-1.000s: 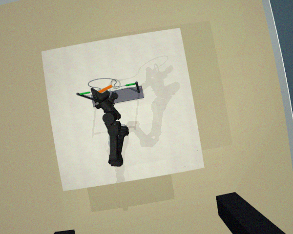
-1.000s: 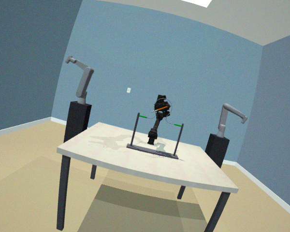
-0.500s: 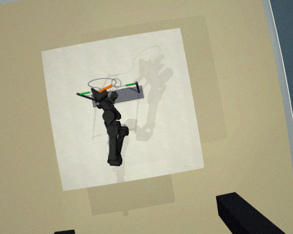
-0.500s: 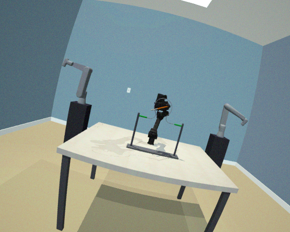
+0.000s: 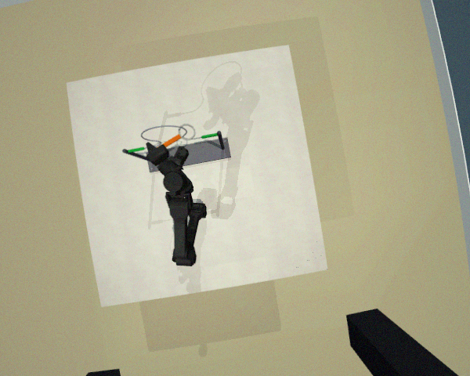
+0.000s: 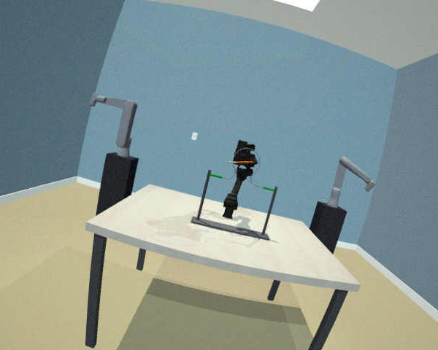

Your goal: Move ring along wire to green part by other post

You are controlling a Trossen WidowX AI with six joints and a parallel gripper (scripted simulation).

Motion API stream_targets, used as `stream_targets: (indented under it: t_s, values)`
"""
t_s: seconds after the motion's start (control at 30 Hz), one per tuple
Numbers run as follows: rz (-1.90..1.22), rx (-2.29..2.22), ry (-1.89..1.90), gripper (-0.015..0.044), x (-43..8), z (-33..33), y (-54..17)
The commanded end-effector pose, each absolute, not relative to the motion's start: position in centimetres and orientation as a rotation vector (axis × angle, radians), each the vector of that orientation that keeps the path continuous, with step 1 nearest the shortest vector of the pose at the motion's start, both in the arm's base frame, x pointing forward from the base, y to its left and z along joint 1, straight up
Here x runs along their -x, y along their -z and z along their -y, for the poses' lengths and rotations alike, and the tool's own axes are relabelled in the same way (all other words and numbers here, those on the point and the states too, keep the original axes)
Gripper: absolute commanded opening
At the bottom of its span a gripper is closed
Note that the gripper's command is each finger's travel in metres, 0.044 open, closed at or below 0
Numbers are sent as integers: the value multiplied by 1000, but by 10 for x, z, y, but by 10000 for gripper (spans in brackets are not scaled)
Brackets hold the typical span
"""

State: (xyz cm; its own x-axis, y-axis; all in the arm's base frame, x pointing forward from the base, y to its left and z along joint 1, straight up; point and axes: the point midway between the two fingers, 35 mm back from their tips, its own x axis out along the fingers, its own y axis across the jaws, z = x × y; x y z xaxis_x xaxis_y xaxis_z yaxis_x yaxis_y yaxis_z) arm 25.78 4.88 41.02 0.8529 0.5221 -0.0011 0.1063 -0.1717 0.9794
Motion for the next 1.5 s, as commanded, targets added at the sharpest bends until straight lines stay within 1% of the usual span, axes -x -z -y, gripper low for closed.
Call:
stream_targets:
  t_s: [0.0,1.47]
  values:
    - [-489,-1665,-387,-150,-257,-50,-411]
    - [-526,-1134,-223,-150,-257,-48,-385]
